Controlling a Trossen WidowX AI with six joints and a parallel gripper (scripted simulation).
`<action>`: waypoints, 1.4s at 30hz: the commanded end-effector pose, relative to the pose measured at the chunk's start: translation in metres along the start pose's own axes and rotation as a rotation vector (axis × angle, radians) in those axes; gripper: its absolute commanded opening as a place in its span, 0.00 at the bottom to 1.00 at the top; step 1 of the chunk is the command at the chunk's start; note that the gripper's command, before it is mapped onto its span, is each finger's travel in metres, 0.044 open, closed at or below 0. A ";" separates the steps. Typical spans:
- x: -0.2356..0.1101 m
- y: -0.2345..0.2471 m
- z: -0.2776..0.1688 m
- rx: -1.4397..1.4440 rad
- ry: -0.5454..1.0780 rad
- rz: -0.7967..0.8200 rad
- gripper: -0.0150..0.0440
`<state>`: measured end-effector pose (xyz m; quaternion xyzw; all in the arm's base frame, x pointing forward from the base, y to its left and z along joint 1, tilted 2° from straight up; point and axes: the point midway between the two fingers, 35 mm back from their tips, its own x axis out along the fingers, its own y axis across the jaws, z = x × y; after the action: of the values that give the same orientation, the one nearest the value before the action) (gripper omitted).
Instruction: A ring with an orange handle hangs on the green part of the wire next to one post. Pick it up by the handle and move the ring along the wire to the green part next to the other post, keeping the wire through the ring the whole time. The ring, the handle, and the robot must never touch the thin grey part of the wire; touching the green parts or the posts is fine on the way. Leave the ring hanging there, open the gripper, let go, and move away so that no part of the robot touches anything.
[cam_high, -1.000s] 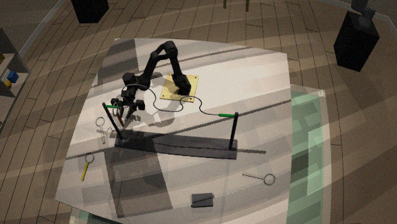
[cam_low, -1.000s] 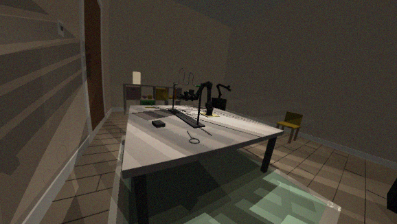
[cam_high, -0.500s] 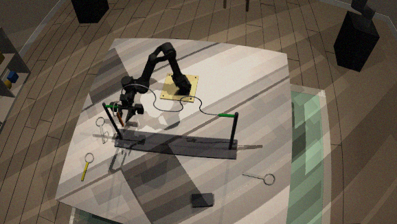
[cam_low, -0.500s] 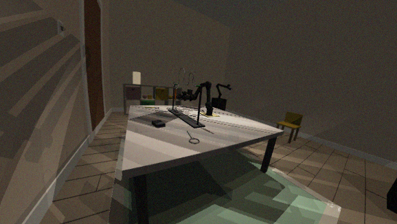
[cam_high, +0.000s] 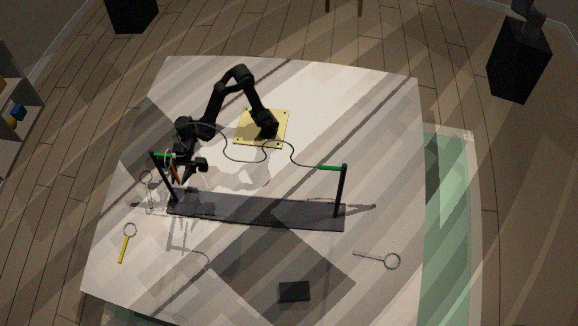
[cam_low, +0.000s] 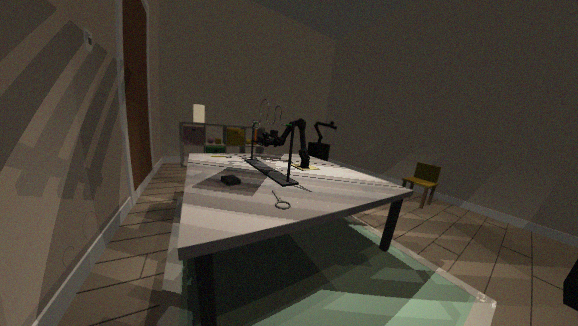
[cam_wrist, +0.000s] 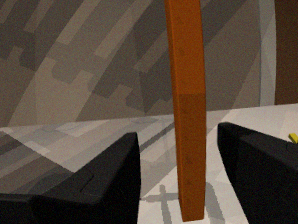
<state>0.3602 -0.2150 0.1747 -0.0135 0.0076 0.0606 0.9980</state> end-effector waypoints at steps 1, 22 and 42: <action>0.007 -0.001 0.000 0.002 -0.002 -0.001 0.53; 0.012 0.000 0.000 0.002 -0.003 -0.001 0.53; 0.011 0.000 0.000 0.000 -0.002 0.002 0.24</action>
<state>0.3715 -0.2132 0.1746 -0.0137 0.0066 0.0617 0.9980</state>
